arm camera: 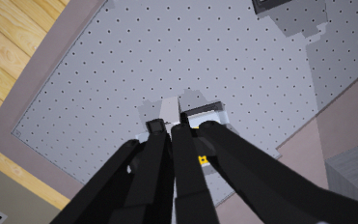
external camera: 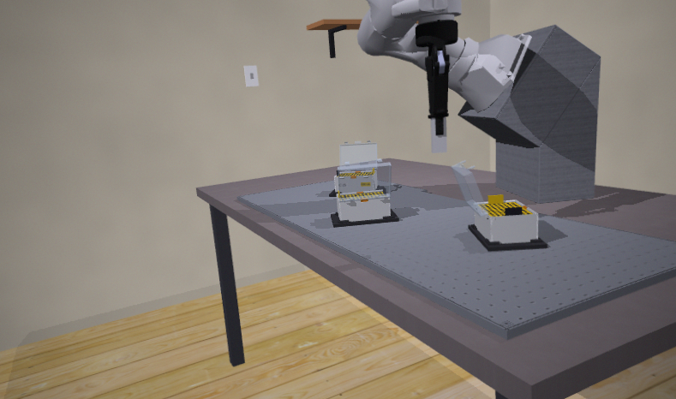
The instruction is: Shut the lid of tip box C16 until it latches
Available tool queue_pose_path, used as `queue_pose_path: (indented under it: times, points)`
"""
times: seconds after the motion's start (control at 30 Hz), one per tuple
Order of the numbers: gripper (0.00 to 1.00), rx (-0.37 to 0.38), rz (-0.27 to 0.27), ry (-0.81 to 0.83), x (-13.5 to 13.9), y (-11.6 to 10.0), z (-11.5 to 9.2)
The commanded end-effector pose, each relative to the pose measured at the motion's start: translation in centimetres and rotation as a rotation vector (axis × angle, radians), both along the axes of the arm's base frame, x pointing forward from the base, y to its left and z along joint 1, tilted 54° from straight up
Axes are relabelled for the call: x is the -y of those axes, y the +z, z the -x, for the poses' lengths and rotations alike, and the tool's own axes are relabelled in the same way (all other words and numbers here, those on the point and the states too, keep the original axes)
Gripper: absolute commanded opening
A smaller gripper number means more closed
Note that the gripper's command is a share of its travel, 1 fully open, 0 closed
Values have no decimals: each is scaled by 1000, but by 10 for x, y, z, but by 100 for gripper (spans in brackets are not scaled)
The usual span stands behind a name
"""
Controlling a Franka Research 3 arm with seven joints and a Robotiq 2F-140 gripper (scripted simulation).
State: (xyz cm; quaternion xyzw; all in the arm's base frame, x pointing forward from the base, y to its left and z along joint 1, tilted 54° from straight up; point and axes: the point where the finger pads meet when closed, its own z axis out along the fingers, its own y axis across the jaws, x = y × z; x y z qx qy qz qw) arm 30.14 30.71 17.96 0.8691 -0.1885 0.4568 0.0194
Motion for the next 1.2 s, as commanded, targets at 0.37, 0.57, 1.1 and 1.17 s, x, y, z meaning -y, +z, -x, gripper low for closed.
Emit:
queue_pose_path:
  times: [0.37,0.57,1.1,1.17]
  points:
    - [0,-6,22,23,-1,-2,-1]
    - [0,-6,22,23,0,-5,-5]
    - [0,-6,22,23,5,-18,-24]
    - [0,-6,22,23,6,-20,-26]
